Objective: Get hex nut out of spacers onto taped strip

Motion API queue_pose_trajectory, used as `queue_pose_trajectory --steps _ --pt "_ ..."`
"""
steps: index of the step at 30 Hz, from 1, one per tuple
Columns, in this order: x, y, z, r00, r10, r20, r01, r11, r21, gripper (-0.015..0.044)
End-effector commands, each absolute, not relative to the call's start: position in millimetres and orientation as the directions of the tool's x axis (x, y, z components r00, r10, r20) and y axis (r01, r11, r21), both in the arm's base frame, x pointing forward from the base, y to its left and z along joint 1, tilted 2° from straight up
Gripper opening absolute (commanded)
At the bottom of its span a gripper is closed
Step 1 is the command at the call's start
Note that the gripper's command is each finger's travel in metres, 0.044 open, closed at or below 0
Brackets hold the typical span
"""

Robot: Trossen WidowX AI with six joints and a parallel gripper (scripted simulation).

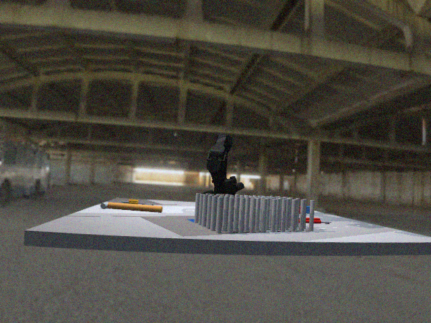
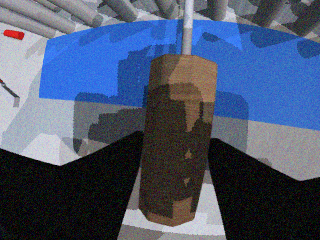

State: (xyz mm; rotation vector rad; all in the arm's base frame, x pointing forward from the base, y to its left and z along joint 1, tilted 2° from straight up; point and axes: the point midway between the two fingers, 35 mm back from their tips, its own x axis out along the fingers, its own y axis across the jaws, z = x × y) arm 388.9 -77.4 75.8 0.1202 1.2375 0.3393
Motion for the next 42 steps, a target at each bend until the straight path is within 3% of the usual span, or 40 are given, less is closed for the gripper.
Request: queue_pose_trajectory --steps 1,42 --pt "392.8 -77.3 74.9 0.283 0.317 -0.905 -0.183 0.944 0.273 0.0" --pt "410.0 -73.4 65.8 0.285 0.317 -0.904 -0.184 0.944 0.273 0.0"
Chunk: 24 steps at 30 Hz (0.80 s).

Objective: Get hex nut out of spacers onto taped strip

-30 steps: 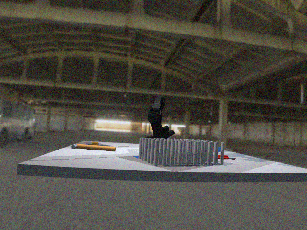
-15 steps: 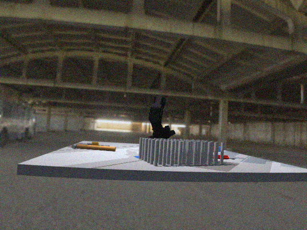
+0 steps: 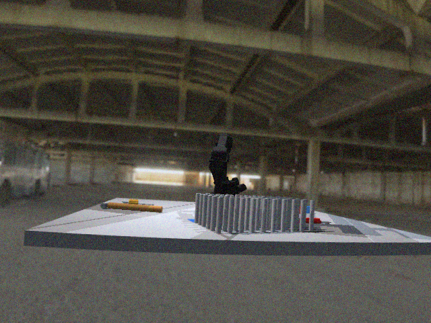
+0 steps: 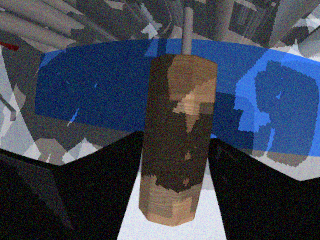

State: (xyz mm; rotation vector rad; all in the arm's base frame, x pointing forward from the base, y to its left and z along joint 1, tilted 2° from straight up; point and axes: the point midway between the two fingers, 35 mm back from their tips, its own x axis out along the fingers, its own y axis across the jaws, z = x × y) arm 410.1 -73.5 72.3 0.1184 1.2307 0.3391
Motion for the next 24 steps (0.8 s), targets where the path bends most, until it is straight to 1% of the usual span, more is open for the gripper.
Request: queue_pose_trajectory --steps 1,24 --pt "410.1 -73.3 64.7 0.285 0.317 -0.904 -0.184 0.944 0.273 0.0" --pt "406.8 -74.0 56.8 0.286 0.317 -0.904 -0.184 0.944 0.273 0.0"
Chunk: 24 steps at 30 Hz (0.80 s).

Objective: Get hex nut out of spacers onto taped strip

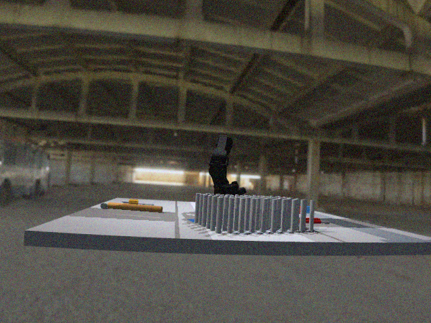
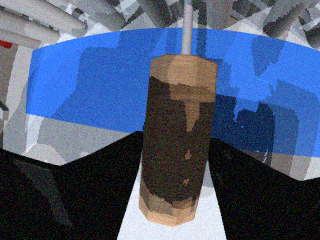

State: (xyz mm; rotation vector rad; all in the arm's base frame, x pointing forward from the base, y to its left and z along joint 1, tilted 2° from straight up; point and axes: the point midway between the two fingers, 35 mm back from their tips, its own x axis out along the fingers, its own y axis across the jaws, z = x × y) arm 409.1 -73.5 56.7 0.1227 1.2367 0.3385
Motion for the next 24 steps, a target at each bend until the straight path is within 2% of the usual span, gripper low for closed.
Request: queue_pose_trajectory --steps 1,24 --pt "406.2 -74.0 56.7 0.286 0.317 -0.904 -0.184 0.944 0.273 0.0" --pt "393.8 -75.1 55.7 0.282 0.318 -0.905 -0.186 0.944 0.274 0.0"
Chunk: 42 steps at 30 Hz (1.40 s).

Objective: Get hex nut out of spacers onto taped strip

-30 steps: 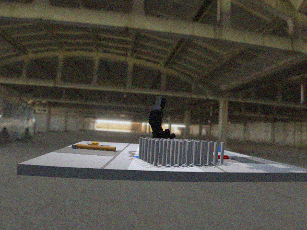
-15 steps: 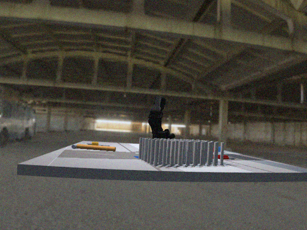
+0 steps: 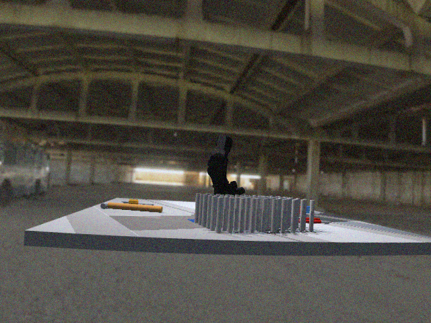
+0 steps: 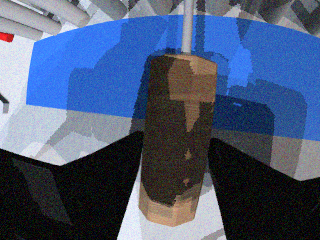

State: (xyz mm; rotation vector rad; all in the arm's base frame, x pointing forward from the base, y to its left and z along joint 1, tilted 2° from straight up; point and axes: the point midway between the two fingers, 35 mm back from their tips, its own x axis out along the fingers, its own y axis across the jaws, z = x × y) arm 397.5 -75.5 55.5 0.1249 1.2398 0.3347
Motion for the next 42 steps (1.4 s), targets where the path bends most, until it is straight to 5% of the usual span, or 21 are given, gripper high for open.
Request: queue_pose_trajectory --steps 1,42 --pt "393.3 -75.2 55.6 0.282 0.318 -0.905 -0.186 0.944 0.274 0.0" --pt "369.6 -79.3 53.7 0.279 0.318 -0.906 -0.186 0.944 0.274 0.0"
